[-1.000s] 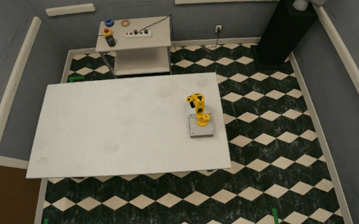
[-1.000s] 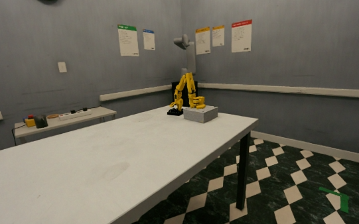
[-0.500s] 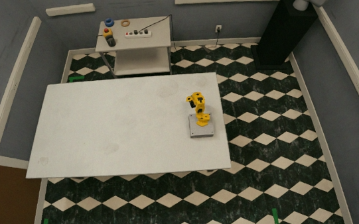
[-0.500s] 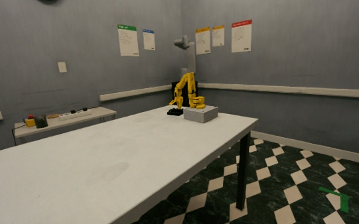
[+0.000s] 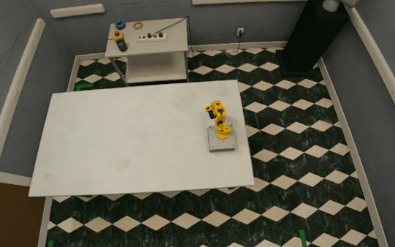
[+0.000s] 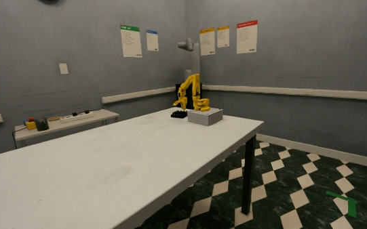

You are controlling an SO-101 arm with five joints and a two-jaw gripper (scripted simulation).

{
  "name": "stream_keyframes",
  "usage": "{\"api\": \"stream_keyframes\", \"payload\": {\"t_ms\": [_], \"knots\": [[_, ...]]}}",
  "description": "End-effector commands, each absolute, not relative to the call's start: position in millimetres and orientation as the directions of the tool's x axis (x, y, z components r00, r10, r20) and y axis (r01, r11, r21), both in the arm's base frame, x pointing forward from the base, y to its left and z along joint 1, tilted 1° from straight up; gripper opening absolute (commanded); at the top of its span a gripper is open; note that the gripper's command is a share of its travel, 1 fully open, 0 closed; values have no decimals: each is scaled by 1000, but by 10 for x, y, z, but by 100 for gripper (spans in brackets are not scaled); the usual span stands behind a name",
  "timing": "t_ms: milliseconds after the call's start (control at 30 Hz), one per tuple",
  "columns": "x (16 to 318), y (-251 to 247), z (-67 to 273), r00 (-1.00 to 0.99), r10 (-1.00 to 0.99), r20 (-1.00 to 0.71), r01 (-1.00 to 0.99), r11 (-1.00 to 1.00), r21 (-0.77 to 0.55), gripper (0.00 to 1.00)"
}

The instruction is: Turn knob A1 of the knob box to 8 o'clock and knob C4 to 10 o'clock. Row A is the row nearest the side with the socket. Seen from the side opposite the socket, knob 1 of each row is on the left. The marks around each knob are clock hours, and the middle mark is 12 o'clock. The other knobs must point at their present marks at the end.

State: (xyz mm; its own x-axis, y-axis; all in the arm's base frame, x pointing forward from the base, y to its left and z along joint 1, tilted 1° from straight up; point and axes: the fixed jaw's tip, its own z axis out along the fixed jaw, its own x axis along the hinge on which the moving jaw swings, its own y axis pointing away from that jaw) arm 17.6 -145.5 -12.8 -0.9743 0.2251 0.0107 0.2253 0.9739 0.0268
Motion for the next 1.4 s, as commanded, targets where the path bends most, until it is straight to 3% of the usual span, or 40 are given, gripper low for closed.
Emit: {"api": "stream_keyframes", "payload": {"t_ms": [0, 1367], "knots": [[183, -1497, -83, -976, 218, 2, 218, 976, 5, 8], [196, -1616, -67, -976, 219, 2, 219, 976, 5, 8]]}}
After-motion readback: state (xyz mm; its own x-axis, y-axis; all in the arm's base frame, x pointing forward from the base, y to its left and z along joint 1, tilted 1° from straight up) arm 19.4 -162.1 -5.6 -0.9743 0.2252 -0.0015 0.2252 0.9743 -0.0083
